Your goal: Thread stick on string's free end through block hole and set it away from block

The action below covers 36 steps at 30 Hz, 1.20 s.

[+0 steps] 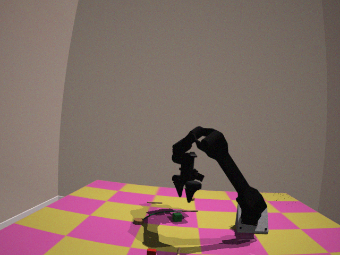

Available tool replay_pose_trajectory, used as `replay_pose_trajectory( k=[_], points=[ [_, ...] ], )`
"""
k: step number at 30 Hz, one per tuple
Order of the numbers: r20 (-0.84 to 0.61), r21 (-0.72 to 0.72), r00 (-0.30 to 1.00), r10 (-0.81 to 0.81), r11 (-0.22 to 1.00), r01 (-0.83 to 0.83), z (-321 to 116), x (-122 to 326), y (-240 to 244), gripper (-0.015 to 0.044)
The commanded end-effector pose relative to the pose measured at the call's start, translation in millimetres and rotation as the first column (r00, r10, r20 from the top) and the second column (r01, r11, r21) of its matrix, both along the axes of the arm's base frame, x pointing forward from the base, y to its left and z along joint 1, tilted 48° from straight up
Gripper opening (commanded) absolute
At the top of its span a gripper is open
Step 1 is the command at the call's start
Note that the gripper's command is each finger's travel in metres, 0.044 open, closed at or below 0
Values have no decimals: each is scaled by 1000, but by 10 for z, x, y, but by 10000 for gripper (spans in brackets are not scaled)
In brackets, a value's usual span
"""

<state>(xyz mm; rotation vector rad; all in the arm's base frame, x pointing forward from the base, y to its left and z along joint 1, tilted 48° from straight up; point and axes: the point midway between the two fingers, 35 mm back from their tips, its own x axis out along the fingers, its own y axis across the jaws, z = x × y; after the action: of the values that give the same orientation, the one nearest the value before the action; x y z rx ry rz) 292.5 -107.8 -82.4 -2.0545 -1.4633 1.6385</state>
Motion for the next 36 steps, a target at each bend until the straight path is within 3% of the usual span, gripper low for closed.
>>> replay_pose_trajectory(
  k=[1,9,21,36],
  points=[
    [-153,-29,978,-138,990,135,-57,-11,-63,440],
    [-153,-29,978,-138,990,135,-57,-11,-63,440],
    [-153,-29,978,-138,990,135,-57,-11,-63,125],
    [-153,-29,978,-138,990,136,-76,-10,-44,123]
  ],
)
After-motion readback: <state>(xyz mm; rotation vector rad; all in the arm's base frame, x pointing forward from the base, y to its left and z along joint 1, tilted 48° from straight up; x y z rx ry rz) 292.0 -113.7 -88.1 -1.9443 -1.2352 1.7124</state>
